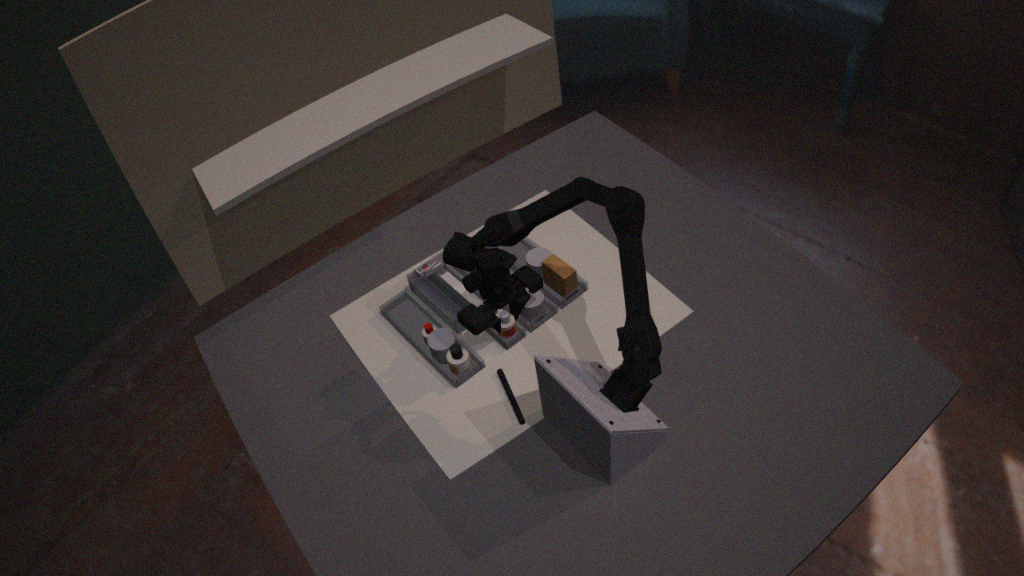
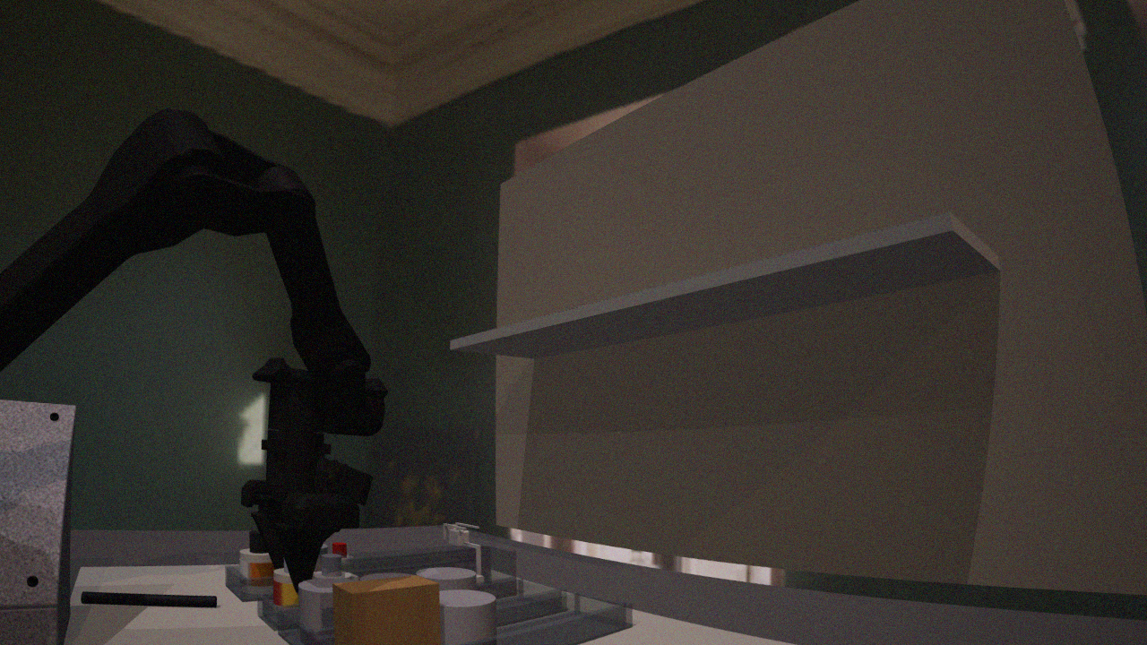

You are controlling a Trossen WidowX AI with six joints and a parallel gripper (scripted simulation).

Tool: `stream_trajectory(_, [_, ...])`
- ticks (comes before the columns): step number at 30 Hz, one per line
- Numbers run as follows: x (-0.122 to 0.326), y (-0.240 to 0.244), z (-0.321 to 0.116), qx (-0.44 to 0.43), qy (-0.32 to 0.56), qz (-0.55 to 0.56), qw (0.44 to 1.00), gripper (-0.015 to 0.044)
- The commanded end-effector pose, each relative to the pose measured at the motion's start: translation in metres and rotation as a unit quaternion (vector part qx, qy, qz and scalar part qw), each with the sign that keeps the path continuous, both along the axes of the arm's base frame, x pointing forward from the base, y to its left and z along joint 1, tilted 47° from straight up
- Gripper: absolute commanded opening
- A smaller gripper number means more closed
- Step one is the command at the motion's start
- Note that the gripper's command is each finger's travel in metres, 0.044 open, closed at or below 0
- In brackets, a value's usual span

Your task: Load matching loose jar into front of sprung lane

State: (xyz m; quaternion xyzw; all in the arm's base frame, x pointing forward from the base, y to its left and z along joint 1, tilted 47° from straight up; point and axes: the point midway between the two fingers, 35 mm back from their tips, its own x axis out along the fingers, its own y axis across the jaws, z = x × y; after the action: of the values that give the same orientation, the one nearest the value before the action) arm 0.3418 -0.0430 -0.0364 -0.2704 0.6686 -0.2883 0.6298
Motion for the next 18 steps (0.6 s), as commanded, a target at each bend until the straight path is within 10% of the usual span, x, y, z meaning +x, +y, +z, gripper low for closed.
stream_trajectory(1, [0.0042, -0.0011, 0.0003, -0.003, -0.008, 0.003, 1.0, 0.0])
stream_trajectory(18, [0.0021, -0.0045, -0.0041, -0.003, -0.008, 0.003, 1.0, 0.0])
